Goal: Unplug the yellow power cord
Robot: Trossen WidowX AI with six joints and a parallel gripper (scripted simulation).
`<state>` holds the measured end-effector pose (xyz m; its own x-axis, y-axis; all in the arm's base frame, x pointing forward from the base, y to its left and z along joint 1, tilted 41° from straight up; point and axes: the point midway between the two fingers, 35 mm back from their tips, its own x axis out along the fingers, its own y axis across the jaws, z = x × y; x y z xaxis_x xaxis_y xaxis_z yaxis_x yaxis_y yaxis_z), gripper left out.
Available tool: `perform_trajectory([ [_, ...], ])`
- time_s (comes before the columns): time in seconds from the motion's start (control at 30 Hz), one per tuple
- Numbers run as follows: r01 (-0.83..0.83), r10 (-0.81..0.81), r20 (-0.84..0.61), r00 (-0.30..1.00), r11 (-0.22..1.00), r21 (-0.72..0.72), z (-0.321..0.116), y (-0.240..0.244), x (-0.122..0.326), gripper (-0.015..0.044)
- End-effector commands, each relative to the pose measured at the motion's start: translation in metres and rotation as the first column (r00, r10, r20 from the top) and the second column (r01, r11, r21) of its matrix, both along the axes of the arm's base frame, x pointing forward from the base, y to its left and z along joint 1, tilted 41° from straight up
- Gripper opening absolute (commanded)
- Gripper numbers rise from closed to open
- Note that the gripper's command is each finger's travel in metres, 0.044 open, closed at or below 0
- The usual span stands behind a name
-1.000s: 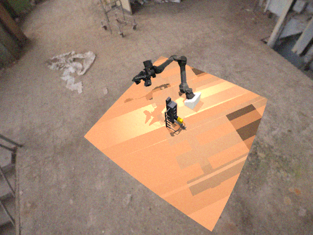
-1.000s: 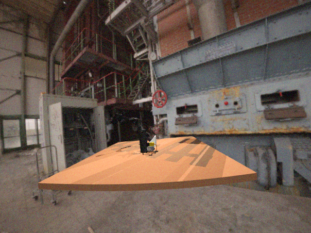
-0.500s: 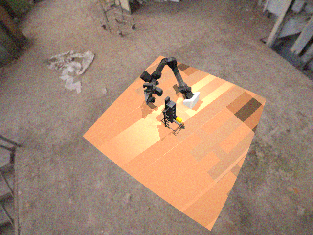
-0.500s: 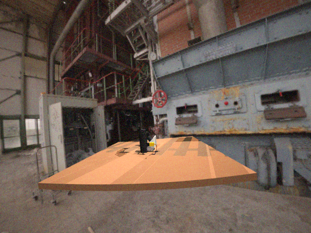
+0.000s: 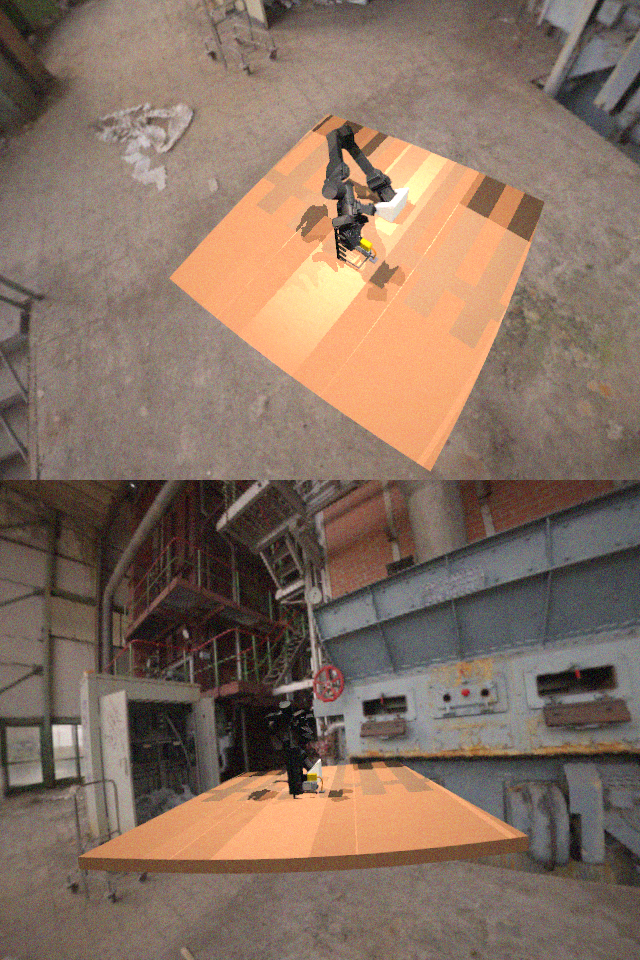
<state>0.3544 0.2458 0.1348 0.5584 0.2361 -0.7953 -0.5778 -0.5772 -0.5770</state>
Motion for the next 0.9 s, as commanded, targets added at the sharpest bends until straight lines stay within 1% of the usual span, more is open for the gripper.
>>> perform_trajectory([
  [0.0,0.156,-0.167,-0.129,0.977,0.983,-0.095,-0.043,-0.010,-0.013,0.0160],
  [0.1,0.293,-0.340,-0.211,0.916,0.929,-0.225,-0.083,-0.029,-0.030,0.0160],
  [0.2,0.404,-0.503,-0.228,0.834,0.837,-0.370,-0.114,-0.050,-0.049,0.0160],
  [0.3,0.495,-0.654,-0.172,0.736,0.695,-0.522,-0.140,-0.074,-0.071,0.0160],
  [0.4,0.559,-0.759,-0.051,0.649,0.521,-0.646,-0.156,-0.100,-0.091,0.0160],
  [0.47,0.569,-0.774,-0.019,0.632,0.481,-0.667,-0.159,-0.105,-0.095,0.0160],
  [0.87,0.569,-0.774,-0.019,0.632,0.481,-0.667,-0.157,-0.107,-0.095,0.0160],
])
